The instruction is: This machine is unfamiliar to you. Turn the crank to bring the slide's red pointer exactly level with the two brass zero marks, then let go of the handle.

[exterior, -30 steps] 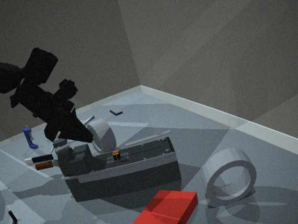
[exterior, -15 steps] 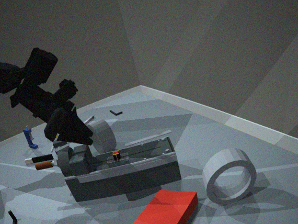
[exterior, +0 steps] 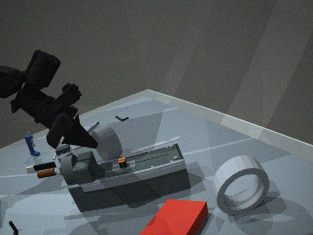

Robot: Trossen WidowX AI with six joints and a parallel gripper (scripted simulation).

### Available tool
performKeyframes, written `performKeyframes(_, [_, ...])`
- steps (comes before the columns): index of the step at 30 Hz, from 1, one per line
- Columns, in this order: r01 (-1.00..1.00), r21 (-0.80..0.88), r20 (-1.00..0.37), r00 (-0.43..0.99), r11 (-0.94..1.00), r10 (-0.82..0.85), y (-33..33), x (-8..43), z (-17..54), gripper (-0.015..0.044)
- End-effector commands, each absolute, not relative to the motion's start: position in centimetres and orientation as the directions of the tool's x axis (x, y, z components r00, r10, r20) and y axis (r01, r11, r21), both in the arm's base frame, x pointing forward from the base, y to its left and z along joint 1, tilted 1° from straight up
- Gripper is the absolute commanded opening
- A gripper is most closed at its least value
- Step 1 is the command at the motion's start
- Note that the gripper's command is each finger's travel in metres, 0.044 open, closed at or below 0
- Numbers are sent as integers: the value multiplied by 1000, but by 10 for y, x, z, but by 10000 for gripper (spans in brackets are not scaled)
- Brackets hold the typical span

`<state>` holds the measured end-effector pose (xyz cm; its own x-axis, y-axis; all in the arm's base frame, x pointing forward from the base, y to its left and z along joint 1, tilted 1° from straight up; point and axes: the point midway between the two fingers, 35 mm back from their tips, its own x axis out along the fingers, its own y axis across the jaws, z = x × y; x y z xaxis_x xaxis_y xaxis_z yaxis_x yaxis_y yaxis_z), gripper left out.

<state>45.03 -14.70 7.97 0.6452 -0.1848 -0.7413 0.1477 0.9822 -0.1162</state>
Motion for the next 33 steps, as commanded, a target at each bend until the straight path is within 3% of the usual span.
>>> performKeyframes(1, [148,-116,-741,645,982,-185,-147,450,80,0])
performKeyframes(18, [148,-116,-741,645,982,-184,-147,450,80,0])
performKeyframes(33, [148,-116,-741,645,982,-184,-147,450,80,394])
